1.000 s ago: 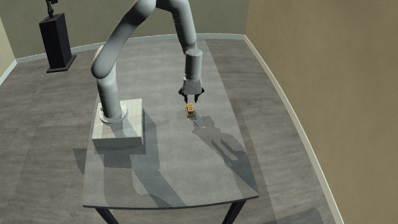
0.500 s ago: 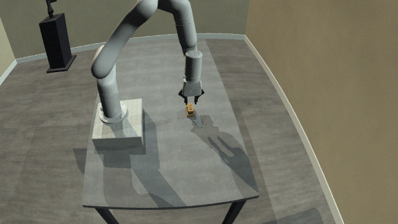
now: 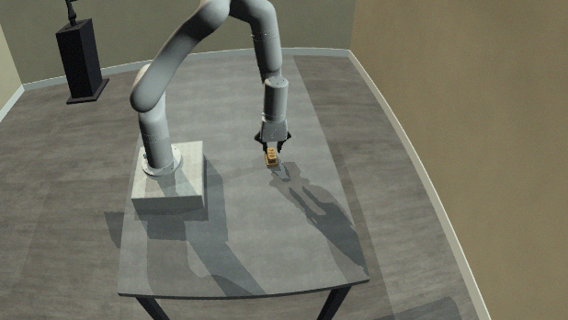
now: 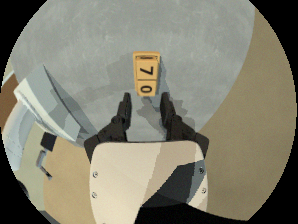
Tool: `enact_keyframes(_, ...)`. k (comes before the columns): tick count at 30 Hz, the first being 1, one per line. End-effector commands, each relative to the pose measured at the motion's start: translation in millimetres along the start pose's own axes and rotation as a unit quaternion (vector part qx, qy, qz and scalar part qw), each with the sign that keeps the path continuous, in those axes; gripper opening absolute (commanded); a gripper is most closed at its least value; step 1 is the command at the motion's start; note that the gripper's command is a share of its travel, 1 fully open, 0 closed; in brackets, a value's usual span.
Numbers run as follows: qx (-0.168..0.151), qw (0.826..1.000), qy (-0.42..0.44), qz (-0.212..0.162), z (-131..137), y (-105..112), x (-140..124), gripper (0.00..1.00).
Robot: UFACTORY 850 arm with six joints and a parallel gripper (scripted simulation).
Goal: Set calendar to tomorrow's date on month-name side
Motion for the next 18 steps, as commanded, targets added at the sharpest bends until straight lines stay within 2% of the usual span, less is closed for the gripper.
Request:
enact_keyframes(1,-0.001,1.0,0.0,0.0,1,-5,0,0.49)
enact_keyframes(18,-0.001,1.0,0.0,0.0,1,-18,0,0.49)
Point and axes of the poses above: the point where the finger pads meet when closed, its own y axis back along the fingers, its own z axis across the jaws, x = y × z, the point moved 7 cm from there along y, back along the fingers, and after that the axes turned 2 degrees about y, right-handed, at the moved point
